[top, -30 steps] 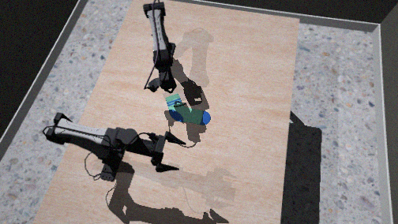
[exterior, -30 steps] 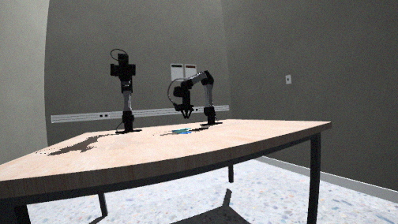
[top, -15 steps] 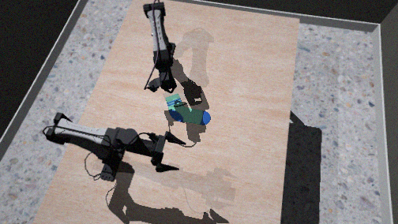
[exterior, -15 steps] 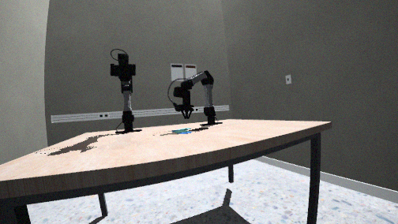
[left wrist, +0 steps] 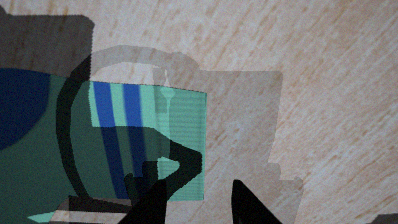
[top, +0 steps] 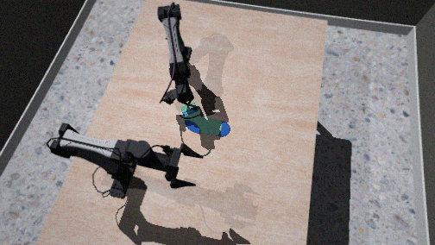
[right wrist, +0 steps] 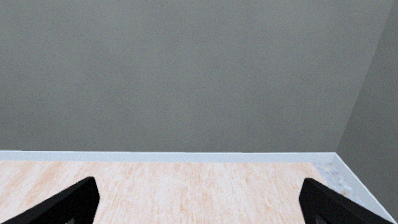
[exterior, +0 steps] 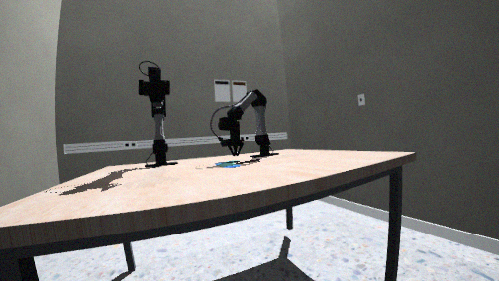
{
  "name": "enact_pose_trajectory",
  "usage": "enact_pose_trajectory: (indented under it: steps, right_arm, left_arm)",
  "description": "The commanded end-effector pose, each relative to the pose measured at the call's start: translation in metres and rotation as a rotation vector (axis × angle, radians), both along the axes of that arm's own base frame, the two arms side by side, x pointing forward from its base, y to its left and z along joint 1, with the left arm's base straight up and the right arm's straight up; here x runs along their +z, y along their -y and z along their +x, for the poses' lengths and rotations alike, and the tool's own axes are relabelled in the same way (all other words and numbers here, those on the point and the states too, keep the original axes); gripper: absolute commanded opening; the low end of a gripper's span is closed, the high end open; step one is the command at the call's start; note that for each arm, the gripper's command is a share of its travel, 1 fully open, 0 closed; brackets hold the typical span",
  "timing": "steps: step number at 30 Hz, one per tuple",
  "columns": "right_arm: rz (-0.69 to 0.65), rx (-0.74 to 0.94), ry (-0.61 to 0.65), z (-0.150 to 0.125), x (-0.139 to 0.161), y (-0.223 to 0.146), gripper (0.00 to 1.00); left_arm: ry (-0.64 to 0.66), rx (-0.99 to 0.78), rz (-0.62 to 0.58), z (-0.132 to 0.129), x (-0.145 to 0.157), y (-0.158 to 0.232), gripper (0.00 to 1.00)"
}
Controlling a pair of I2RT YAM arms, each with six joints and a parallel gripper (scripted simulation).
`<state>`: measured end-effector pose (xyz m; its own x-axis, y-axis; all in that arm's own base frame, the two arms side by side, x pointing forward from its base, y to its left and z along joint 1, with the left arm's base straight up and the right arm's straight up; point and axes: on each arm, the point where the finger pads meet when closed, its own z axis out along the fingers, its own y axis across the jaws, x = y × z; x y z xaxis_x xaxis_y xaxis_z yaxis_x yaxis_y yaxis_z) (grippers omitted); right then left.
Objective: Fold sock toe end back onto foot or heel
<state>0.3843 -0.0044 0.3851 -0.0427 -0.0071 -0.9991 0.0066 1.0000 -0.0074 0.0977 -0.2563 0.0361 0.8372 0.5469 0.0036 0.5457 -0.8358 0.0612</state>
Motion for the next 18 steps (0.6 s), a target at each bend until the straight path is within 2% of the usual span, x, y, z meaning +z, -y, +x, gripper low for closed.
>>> enact_pose_trajectory:
  steps: [1,3,5,6,9,14,15,17,18]
  right_arm:
    - [-0.002,0.001,0.033,-0.003,0.014,0.0,1.0]
    - [-0.002,0.001,0.033,-0.003,0.014,0.0,1.0]
    - [-0.002,0.001,0.033,-0.003,0.014,0.0,1.0]
    - [-0.002,0.001,0.033,-0.003,0.014,0.0,1.0]
    - [-0.002,0.001,0.033,-0.003,0.014,0.0,1.0]
    - [-0.002,0.001,0.033,-0.003,0.014,0.0,1.0]
    - [-0.002,0.001,0.033,-0.003,0.014,0.0,1.0]
    - [-0.002,0.001,0.033,-0.003,0.014,0.0,1.0]
    - [-0.002,0.001,0.033,-0.003,0.014,0.0,1.0]
  left_arm:
    - [0.005,0.006,-0.04,0.004,-0.002,0.009,0.33]
    - [0.005,0.006,-0.04,0.004,-0.002,0.009,0.33]
    - [0.013,0.01,-0.055,0.007,-0.02,0.013,0.33]
    - [0.004,0.007,-0.035,0.005,-0.012,0.01,0.33]
    - [0.031,0.008,-0.106,0.01,0.008,0.022,0.33]
    - [0.031,0.008,-0.106,0.01,0.008,0.022,0.33]
    - [0.003,0.009,-0.031,0.004,-0.017,0.006,0.33]
    - [0.007,0.01,-0.04,0.005,-0.017,0.009,0.33]
    - [0.018,0.01,-0.071,0.008,-0.006,0.015,0.33]
